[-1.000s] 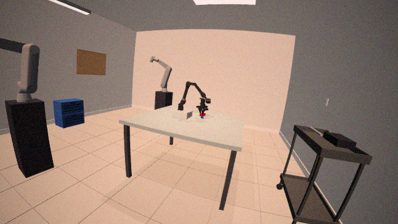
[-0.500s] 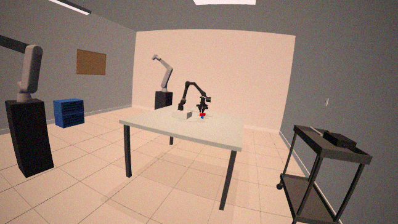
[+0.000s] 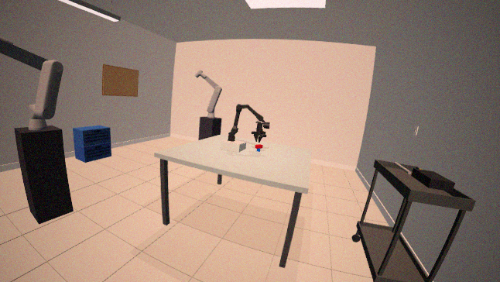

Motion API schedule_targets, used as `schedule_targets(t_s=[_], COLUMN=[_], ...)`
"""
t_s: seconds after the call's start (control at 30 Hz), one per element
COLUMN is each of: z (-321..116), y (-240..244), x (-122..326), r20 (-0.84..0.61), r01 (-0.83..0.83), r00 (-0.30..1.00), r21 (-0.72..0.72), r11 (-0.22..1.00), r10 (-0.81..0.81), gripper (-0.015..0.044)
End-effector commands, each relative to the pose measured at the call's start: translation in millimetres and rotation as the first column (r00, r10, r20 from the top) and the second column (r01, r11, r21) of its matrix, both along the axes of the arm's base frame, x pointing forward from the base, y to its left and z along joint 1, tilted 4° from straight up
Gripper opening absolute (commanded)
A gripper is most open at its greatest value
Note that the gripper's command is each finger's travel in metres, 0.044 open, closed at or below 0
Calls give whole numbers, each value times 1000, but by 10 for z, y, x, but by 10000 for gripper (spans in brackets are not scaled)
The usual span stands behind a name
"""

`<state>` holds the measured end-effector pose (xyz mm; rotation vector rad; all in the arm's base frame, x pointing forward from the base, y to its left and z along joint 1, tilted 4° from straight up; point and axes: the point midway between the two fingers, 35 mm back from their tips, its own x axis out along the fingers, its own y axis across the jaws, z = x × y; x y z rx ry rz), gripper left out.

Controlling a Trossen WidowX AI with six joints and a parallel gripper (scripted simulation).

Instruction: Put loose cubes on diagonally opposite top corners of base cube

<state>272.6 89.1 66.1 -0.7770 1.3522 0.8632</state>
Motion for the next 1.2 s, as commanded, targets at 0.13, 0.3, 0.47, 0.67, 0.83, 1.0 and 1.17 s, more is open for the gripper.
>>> schedule_targets(t_s=[0.13,0.3,0.47,0.67,0.83,1.0,1.17], z=[147,210,228,283,273,335,376], y=[-3,-8,-11,-18,173,840,1274], x=[19,17,9,0,-44,-255,-498], r20=[9,9,6,4,-2,-4,-6], r01=[-6,-6,-3,0,2,2,2], r00=[1000,1000,1000,1000,1000,1000,1000], r21=[3,3,2,1,1,6,11], r11=[1000,1000,1000,1000,1000,1000,1000], r10=[6,6,3,0,-2,-2,-2], gripper=[205,205,258,400,400,400,400])
